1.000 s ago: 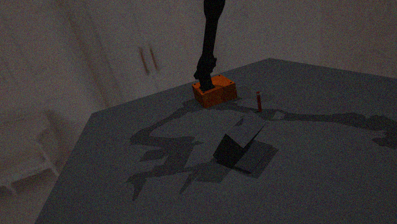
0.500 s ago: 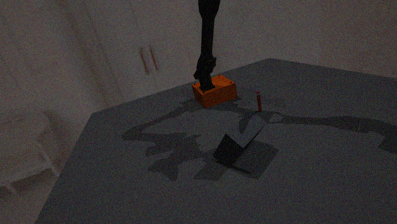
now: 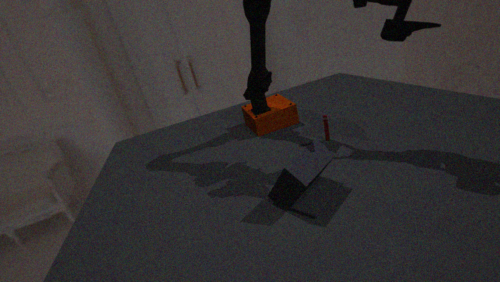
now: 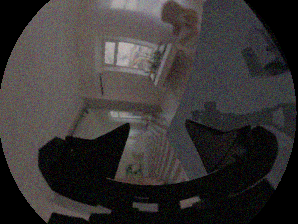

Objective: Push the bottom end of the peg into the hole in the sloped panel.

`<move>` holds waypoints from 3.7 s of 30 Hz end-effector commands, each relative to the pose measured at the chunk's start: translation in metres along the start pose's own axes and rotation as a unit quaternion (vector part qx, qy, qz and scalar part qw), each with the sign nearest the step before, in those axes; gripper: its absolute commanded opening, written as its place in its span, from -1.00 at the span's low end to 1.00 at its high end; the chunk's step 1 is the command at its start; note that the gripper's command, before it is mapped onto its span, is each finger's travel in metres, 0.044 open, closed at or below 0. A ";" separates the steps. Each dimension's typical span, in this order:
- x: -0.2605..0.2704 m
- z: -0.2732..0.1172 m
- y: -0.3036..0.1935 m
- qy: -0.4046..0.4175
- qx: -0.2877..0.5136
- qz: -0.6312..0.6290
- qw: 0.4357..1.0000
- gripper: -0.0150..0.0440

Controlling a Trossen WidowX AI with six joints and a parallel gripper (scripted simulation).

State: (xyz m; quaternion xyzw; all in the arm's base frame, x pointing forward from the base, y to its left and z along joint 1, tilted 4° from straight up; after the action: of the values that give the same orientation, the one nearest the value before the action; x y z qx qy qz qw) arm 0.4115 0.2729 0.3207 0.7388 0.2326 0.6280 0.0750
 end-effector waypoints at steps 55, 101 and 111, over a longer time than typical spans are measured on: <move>-0.271 -0.141 -0.012 -0.450 0.394 -0.263 0.757 1.00; -0.309 -0.129 -0.028 -0.450 0.391 -0.263 0.759 -0.25; -0.308 -0.129 -0.028 -0.450 0.391 -0.263 0.759 -0.49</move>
State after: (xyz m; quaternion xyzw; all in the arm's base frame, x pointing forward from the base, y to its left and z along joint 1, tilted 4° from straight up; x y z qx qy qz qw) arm 0.2483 0.1390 0.0589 0.8113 0.5825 0.0334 0.0379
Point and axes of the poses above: the point midway between the two fingers, 35 mm back from their tips, its own z axis out along the fingers, its own x axis across the jaws, y = z × x, the point moved 4 cm from there along -z, back along the fingers, and after that the axes turned 8 degrees about -z, right-handed, at the moved point
